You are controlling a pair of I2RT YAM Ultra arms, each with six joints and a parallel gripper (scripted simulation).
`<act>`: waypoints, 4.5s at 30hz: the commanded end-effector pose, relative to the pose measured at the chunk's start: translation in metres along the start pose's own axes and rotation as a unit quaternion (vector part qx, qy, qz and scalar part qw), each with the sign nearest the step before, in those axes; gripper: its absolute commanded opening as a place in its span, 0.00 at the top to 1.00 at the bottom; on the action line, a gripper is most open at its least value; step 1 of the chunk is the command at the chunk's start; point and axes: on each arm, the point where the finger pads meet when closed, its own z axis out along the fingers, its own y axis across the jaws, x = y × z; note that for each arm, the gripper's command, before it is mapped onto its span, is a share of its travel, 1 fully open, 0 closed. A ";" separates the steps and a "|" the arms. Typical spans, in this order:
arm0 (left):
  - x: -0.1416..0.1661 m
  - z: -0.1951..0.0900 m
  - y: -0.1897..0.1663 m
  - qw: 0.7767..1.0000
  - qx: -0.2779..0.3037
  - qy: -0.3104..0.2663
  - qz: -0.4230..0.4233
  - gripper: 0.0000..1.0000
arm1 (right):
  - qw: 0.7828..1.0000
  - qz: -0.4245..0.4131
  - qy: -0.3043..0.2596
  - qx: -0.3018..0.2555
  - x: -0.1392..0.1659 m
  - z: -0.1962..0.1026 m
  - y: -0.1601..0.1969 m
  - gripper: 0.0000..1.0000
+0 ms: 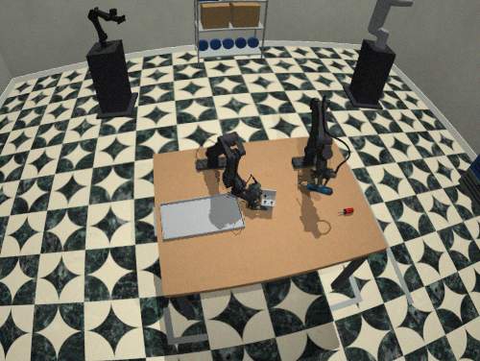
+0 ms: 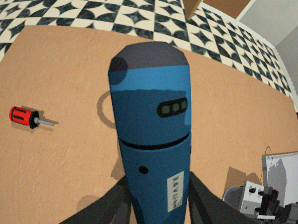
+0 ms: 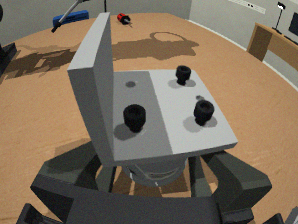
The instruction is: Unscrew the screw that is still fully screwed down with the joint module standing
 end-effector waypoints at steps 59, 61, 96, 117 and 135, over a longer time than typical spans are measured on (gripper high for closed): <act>0.006 -0.031 0.150 0.879 -0.266 0.101 -0.382 0.58 | 1.000 0.000 0.003 -0.008 0.003 0.008 0.001 0.41; 0.004 -0.035 0.151 0.876 -0.267 0.097 -0.390 0.58 | 1.000 0.000 0.003 -0.008 0.003 0.008 0.001 0.41; 0.030 -0.083 0.199 0.721 -0.377 0.130 -0.567 0.58 | 1.000 0.000 0.003 -0.008 0.003 0.008 0.001 0.41; 0.035 -0.079 0.197 0.719 -0.381 0.141 -0.564 0.58 | 1.000 0.000 0.003 -0.008 0.003 0.008 0.001 0.41; 0.063 -0.056 0.210 0.714 -0.387 0.153 -0.564 0.58 | 1.000 0.000 0.003 -0.008 0.003 0.008 0.001 0.41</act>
